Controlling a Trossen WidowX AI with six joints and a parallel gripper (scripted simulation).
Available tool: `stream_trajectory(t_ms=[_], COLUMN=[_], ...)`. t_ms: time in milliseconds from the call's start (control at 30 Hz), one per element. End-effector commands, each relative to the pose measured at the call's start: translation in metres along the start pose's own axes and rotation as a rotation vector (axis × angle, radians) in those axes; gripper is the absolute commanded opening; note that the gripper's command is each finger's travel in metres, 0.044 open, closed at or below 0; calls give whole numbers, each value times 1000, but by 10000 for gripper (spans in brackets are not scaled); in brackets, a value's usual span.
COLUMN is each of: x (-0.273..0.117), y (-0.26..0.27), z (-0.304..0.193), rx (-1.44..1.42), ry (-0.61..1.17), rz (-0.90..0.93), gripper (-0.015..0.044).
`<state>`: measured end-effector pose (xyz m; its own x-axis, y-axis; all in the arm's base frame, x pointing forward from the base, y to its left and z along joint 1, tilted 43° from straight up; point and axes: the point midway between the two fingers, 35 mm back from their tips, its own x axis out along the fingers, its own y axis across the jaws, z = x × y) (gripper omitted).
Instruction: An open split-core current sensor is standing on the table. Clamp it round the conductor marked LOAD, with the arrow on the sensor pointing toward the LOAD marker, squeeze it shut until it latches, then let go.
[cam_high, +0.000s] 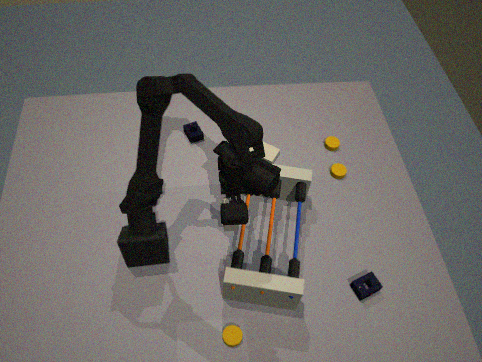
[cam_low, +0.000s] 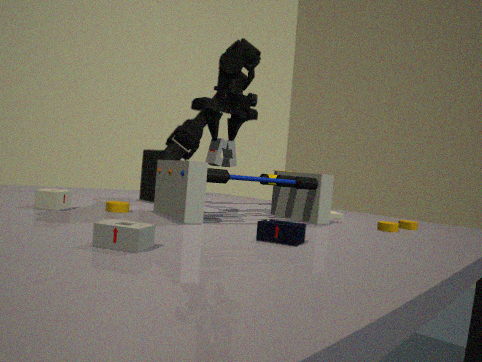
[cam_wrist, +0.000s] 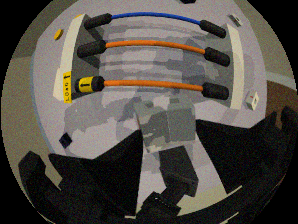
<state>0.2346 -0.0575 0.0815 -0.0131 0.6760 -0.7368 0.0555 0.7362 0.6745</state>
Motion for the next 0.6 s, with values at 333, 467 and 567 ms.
stream_trajectory(t_ms=[333, 467, 567], x=[0, 0, 1], y=[-2, -2, -3], z=[12, 14, 16], rx=[492, 627, 729], ry=[-10, -10, -10], rz=[0, 1, 1], gripper=[0, 0, 0])
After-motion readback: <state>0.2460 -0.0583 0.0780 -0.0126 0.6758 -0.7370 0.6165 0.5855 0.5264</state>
